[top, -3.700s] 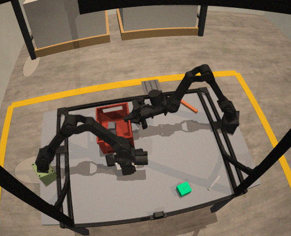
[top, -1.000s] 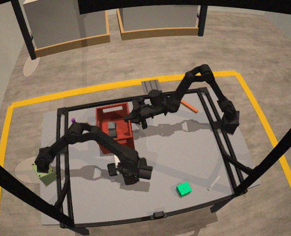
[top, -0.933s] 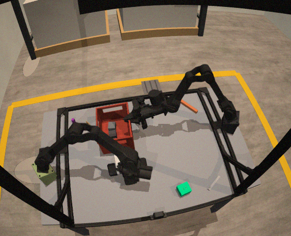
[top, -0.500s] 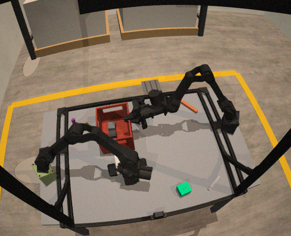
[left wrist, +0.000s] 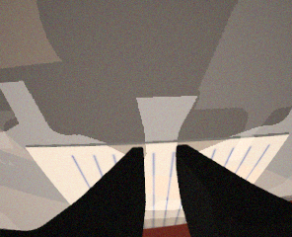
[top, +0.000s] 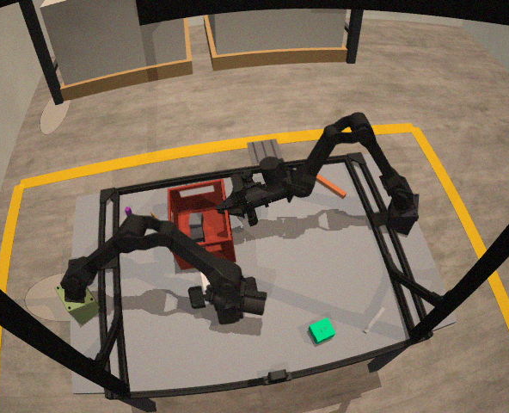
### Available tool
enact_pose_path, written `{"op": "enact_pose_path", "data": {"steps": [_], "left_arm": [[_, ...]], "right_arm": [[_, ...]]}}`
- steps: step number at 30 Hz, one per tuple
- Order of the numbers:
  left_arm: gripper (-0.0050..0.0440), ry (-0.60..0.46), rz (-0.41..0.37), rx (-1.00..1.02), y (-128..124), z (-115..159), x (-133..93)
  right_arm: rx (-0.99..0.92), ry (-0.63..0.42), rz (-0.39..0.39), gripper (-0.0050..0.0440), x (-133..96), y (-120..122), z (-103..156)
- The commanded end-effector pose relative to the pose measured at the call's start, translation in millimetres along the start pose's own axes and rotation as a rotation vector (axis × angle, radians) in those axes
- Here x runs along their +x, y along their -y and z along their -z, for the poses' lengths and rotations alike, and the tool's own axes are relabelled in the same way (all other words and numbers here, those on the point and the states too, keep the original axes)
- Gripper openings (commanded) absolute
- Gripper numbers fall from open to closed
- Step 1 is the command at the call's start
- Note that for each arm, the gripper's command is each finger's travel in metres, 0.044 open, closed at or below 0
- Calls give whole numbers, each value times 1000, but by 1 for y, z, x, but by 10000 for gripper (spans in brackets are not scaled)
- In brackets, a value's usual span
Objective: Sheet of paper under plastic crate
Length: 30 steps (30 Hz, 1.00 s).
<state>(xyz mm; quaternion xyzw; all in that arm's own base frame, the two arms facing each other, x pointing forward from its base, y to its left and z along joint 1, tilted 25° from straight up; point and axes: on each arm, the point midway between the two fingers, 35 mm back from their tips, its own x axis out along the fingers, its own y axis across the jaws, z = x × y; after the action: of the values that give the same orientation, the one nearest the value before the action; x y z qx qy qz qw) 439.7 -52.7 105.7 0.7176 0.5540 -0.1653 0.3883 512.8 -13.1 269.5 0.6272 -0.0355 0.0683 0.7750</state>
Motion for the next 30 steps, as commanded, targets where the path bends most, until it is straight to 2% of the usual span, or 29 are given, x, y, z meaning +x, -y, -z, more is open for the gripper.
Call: {"op": "enact_pose_path", "data": {"steps": [1,30], "left_arm": [[60,6,10,-2,1,1,6],[60,5,10,-2,0,16,15]], "right_arm": [[-3,2,-52,0,-1,-20,-1],[-3,2,-52,0,-1,-20,-1]]}}
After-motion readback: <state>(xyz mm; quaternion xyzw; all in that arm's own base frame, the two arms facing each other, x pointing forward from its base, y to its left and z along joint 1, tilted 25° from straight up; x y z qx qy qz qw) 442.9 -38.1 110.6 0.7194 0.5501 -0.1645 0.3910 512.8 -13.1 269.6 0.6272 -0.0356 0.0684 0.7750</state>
